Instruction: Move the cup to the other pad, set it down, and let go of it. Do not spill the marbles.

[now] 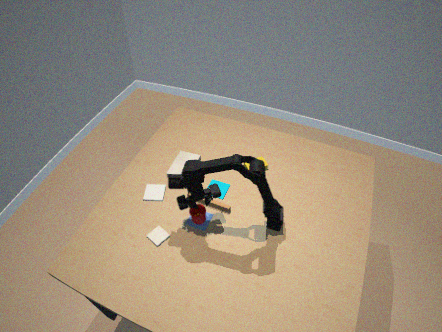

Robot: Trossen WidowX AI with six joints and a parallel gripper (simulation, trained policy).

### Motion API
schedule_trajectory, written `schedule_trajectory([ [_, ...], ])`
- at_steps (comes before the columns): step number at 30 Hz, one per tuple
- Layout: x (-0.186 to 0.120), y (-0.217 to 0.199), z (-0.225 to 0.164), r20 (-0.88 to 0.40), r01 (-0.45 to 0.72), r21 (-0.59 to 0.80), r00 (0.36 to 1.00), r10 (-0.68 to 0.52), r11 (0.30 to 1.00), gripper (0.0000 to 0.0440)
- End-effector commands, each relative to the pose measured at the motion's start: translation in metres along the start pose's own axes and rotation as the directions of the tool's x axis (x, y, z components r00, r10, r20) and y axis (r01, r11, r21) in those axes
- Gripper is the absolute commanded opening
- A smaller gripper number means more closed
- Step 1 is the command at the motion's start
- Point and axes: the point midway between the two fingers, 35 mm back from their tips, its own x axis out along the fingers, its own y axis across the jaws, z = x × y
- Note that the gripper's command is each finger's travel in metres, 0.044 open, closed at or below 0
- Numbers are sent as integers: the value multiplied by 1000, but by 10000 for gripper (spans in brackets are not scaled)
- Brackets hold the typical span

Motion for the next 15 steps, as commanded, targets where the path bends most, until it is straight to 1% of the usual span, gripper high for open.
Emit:
schedule_trajectory([
  [1, 14, -1, -1, 1, 22, -4, 1000, -22, 1000, 182],
  [11, 52, 0, -5, -13, 48, -59, 999, -49, 997, 184],
  [15, 62, 0, -5, -8, 46, -95, 999, -47, 994, 94],
])
